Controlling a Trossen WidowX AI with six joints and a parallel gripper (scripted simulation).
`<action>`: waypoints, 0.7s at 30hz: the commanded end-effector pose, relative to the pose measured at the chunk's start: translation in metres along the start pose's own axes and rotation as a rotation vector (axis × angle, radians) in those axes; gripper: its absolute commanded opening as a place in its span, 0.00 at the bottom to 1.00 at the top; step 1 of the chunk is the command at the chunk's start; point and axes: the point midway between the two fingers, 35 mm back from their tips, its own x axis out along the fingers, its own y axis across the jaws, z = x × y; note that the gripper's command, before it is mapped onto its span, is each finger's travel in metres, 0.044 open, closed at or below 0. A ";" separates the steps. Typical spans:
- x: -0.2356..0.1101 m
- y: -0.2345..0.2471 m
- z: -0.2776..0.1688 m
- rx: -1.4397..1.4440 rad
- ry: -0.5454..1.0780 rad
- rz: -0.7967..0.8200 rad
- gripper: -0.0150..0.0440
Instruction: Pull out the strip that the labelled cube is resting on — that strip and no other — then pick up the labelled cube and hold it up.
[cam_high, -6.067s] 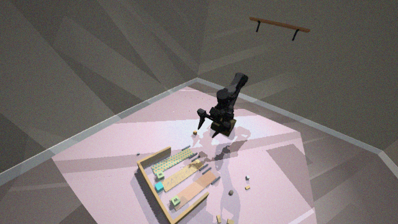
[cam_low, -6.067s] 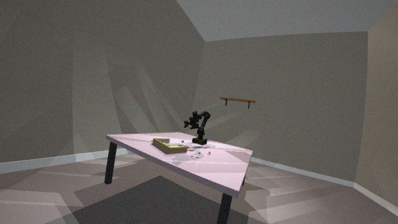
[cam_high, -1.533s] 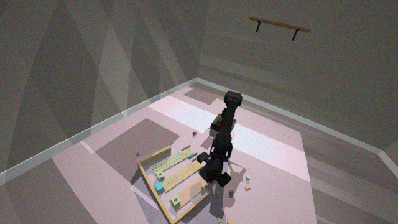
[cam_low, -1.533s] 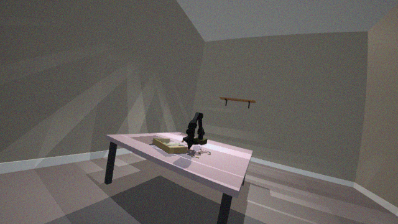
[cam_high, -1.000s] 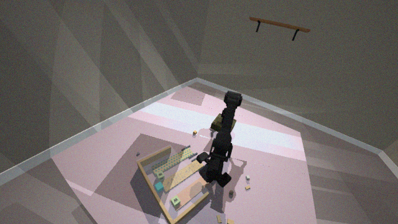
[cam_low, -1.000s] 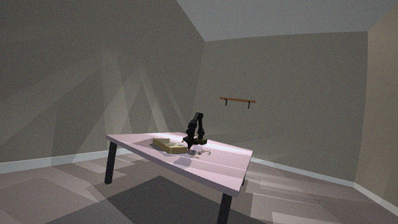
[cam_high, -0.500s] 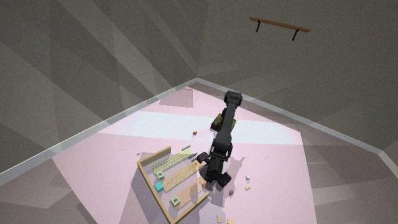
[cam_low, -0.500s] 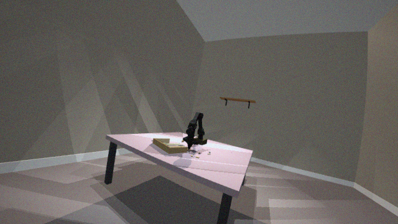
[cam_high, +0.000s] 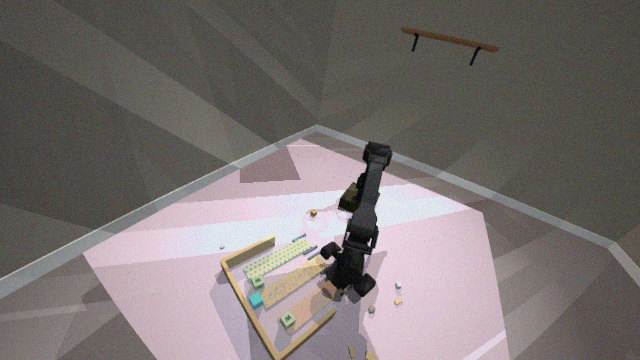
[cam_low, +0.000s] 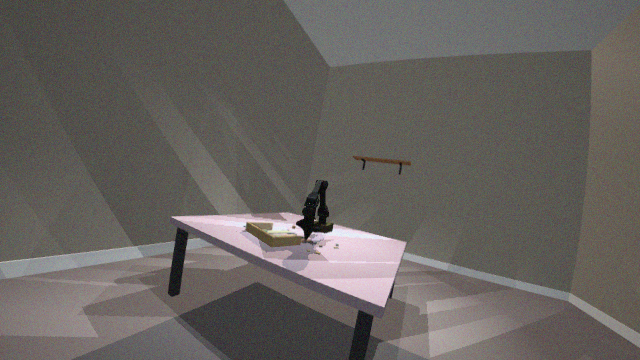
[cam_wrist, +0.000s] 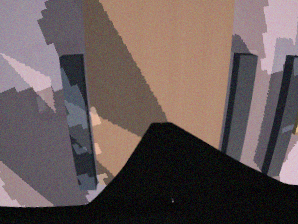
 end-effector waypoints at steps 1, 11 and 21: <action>0.004 0.000 -0.012 -0.002 0.018 -0.006 0.25; 0.004 0.000 -0.026 -0.002 0.019 -0.006 0.25; 0.004 -0.001 -0.042 -0.002 0.021 -0.006 0.25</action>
